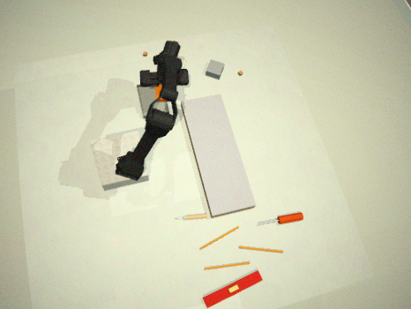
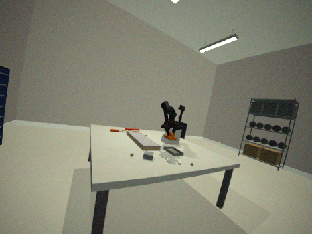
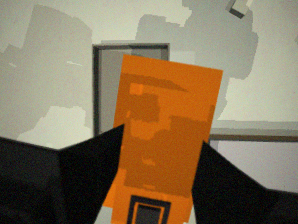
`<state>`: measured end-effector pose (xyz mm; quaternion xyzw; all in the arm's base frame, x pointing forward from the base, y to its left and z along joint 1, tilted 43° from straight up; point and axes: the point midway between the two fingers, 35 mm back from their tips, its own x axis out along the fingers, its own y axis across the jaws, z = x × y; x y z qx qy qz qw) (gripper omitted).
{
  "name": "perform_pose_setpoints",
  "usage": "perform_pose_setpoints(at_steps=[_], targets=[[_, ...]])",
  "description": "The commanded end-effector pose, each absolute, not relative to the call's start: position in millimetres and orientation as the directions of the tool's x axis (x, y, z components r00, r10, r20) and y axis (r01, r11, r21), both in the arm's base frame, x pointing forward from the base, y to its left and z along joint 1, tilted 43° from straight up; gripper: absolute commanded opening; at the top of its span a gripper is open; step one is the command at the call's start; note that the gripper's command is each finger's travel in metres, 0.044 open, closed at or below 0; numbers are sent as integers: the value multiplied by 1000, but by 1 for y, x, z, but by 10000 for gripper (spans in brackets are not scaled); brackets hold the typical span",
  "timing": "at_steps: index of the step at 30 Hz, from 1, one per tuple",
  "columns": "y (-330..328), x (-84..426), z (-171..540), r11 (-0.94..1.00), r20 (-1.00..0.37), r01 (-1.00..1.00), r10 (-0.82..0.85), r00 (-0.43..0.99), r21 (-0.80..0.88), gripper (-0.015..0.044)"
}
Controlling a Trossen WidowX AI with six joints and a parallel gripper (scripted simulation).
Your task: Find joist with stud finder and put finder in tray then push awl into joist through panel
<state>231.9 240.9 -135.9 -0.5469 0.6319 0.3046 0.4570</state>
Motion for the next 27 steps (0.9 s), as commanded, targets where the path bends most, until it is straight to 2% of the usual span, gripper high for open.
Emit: perform_pose_setpoints(at_steps=[1,5,27], targets=[[255,204,-157,139,-909,-988,-417,-3,-60,0],[258,186,-170,97,-902,-995,-432,-18,-27,0],[229,186,-206,97,-902,-995,-432,-17,-28,0]])
